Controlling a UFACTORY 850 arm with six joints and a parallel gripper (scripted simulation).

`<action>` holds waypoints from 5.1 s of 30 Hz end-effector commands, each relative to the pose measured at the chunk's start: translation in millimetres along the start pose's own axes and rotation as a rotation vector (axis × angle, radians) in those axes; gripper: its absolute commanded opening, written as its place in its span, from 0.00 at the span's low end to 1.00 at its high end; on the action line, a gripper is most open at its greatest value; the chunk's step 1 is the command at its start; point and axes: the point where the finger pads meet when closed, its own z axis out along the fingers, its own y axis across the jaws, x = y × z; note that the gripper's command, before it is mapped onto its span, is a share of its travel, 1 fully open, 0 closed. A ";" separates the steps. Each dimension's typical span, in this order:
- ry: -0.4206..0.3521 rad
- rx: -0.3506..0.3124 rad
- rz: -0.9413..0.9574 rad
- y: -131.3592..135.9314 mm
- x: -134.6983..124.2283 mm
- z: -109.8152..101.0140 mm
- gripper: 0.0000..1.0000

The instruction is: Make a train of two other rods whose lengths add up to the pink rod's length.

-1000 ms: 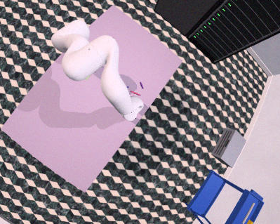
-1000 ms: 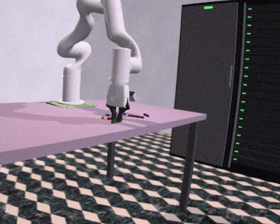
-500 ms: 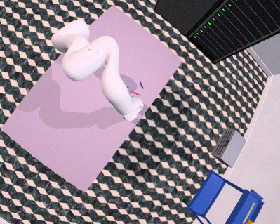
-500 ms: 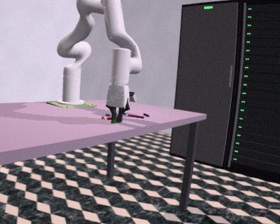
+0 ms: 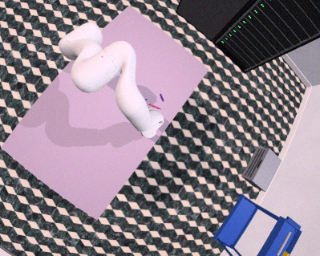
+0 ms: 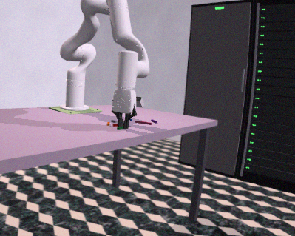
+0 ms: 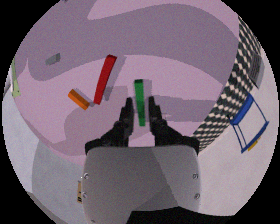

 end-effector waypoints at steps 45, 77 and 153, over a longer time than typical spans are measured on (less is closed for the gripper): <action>-0.001 -0.002 0.000 0.9 -0.4 -0.9 0.04; -0.001 -0.002 0.000 0.7 -0.3 -100.9 0.04; 0.000 -0.002 0.676 -55.0 249.8 -38.6 0.04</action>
